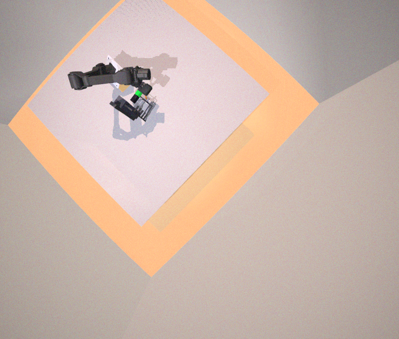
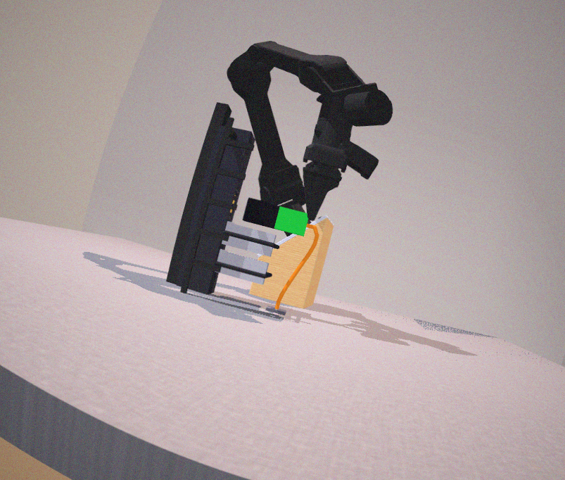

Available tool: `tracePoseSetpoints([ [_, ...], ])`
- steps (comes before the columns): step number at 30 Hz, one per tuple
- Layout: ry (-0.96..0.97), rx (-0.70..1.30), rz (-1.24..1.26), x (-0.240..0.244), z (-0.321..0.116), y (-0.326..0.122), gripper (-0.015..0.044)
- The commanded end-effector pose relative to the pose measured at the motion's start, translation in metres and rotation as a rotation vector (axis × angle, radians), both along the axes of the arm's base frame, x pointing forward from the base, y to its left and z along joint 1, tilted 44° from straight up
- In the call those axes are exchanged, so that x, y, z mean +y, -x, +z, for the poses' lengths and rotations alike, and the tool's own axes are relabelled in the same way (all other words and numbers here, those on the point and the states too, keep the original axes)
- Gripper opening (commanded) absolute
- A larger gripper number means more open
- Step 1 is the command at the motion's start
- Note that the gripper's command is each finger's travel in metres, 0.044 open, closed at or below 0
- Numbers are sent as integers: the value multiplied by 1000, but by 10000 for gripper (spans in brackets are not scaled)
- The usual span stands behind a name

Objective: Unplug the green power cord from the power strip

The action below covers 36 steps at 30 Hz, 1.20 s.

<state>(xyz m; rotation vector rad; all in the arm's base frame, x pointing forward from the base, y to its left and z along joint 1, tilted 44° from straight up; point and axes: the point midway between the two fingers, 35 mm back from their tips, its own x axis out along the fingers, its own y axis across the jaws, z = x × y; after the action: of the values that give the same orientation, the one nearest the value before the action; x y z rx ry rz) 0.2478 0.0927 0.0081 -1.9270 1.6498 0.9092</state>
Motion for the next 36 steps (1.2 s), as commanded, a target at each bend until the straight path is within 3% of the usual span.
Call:
tracePoseSetpoints([
  [1, -1, -7, -3, -4, 2, -2, 105],
  [14, -5, -6, -2, 17, -10, 1, 440],
  [19, -5, -7, -3, 47, -30, 11, 440],
  [36, -5, -7, -3, 47, -30, 11, 440],
])
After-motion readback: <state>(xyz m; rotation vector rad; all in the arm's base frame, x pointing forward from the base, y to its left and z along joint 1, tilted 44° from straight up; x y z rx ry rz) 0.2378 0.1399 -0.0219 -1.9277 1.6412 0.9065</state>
